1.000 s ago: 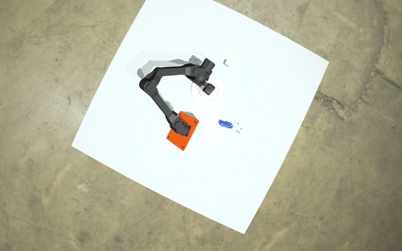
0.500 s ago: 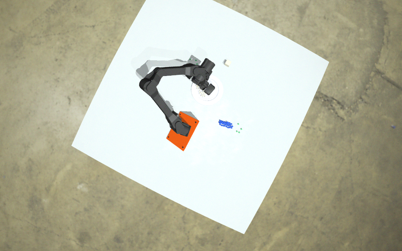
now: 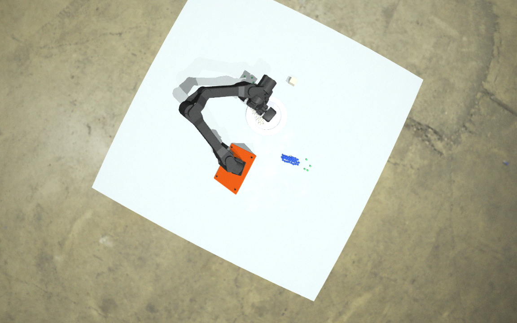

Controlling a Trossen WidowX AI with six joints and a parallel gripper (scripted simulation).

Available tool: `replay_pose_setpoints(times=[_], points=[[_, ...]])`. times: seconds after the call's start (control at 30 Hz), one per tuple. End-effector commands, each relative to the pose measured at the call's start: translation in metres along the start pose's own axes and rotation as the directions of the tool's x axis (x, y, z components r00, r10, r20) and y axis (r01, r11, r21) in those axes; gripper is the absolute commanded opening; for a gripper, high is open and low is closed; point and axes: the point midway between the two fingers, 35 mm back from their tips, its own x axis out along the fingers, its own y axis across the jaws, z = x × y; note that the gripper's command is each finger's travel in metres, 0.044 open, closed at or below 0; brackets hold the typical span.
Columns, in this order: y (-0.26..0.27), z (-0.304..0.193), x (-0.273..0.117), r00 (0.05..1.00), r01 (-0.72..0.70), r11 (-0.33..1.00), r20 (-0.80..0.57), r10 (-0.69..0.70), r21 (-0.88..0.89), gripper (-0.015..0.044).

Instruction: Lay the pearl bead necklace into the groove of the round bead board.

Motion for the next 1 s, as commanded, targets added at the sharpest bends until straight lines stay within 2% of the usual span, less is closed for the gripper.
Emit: replay_pose_setpoints(times=[0.0, 0.47, 0.97], points=[[-0.002, 0.000, 0.000, 1.000, 0.009, 1.000, 0.000, -0.009, 0.001, 0.0000], [-0.002, 0.000, -0.009, 1.000, 0.004, 1.000, -0.001, -0.004, 0.005, 0.0000], [-0.026, 0.030, -0.009, 1.000, 0.005, 1.000, 0.000, -0.005, 0.004, 0.0000]])
